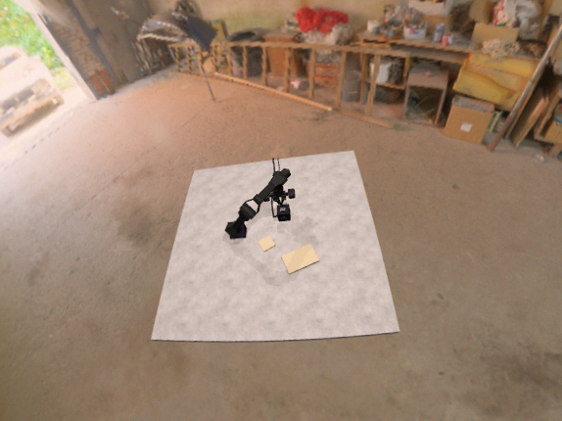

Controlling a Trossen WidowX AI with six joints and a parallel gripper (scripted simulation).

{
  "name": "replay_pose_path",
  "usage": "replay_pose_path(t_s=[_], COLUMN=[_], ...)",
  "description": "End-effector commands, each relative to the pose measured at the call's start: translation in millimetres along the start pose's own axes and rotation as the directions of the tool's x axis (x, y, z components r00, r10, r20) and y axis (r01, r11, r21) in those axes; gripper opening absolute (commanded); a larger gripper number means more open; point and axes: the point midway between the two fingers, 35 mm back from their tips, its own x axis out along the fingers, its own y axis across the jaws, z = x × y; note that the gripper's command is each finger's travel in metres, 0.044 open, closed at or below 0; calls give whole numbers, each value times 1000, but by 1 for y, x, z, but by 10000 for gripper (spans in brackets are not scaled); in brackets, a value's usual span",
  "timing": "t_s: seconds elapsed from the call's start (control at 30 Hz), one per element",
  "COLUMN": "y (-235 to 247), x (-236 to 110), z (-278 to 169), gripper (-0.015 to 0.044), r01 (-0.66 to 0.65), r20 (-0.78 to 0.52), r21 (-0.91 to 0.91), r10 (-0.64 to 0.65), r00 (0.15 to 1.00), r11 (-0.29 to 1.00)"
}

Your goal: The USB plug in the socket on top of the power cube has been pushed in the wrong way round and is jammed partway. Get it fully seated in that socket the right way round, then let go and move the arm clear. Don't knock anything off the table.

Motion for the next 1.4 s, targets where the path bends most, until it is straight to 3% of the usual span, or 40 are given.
replay_pose_path(t_s=[0.0, 1.37], y=[0, -1], x=[1, 6], z=[-1, -4], gripper=[0, 0], r01=[3, 2], r20=[-9, -33], r21=[4, 12], r10=[-3, -2], r00=[1000, 999], r11=[1000, 1000])
